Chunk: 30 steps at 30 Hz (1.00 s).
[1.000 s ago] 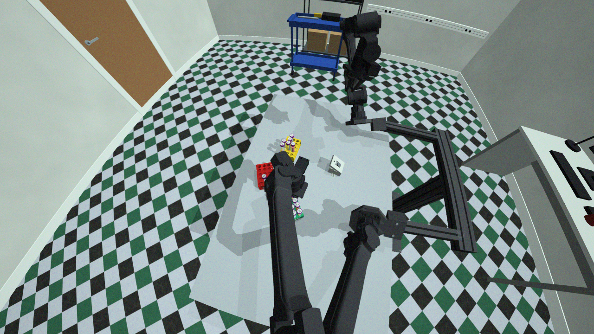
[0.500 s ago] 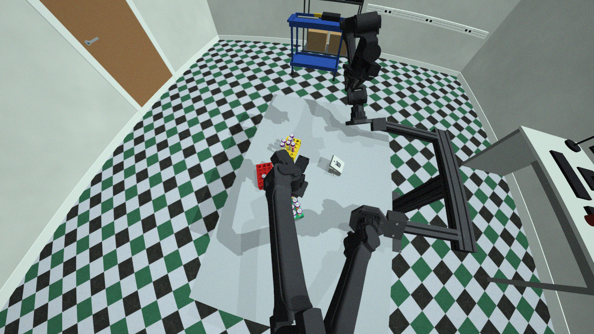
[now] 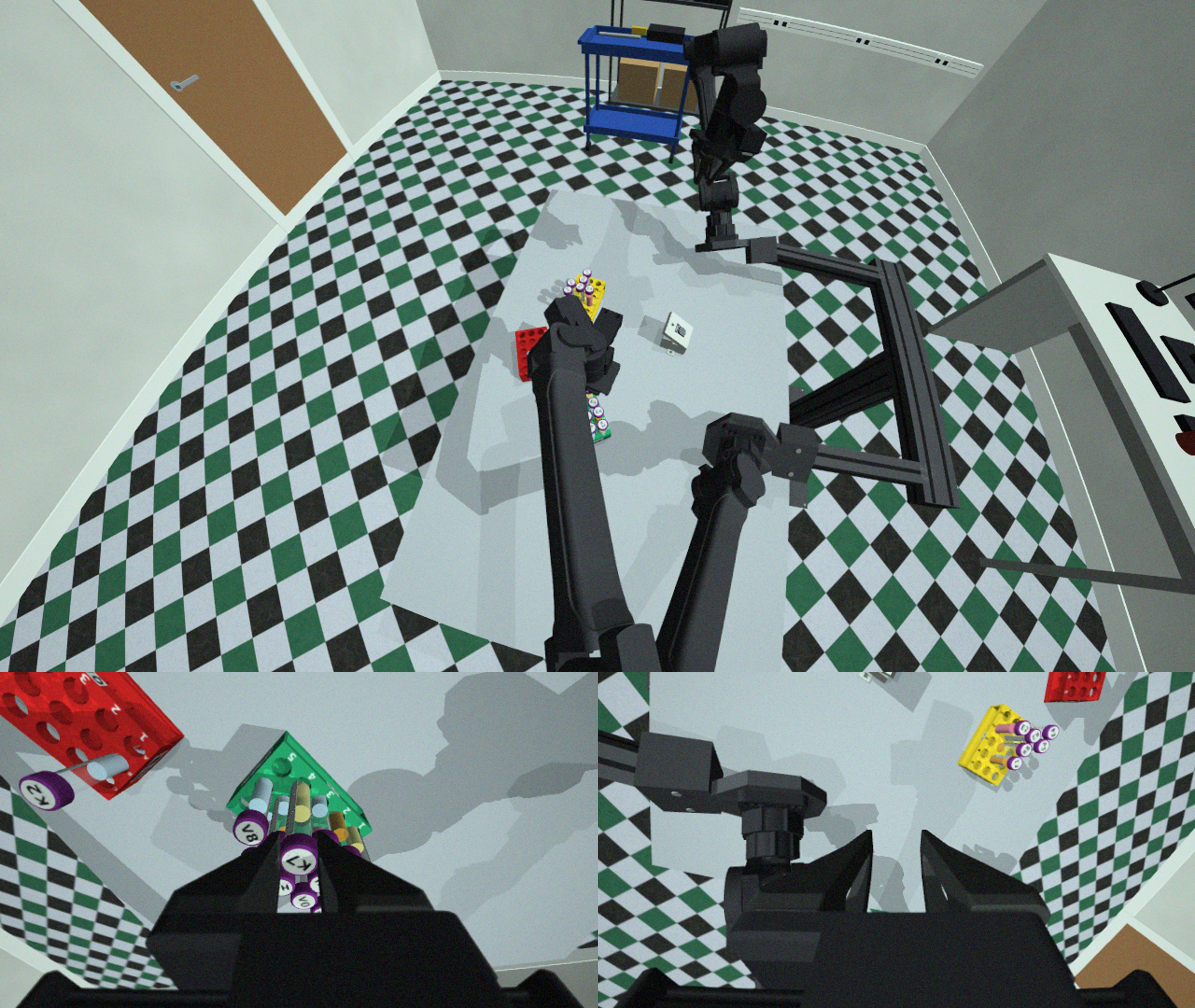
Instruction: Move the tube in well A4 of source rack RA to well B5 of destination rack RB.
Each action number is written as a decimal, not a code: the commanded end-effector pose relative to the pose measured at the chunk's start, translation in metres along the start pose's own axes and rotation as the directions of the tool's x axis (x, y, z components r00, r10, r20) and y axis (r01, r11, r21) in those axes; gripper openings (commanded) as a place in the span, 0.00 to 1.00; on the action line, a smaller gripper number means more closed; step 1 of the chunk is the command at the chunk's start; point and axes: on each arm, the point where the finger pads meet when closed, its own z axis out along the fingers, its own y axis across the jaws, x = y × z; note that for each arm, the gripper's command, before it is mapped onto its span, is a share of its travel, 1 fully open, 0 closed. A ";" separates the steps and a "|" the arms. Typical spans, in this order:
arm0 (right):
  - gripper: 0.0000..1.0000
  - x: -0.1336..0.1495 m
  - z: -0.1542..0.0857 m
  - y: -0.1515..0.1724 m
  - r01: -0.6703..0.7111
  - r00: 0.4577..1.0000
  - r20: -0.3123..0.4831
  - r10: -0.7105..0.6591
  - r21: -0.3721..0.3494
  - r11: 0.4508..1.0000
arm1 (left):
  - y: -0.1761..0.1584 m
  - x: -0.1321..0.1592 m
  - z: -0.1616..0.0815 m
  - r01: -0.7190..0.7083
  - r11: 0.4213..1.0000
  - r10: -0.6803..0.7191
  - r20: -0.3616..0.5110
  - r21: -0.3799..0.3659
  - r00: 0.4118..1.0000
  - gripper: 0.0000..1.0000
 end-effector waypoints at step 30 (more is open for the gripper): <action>0.30 -0.005 -0.011 -0.006 -0.011 1.000 0.029 0.011 0.009 1.000 | 0.014 0.000 -0.051 0.032 0.999 -0.031 0.026 -0.037 0.999 0.00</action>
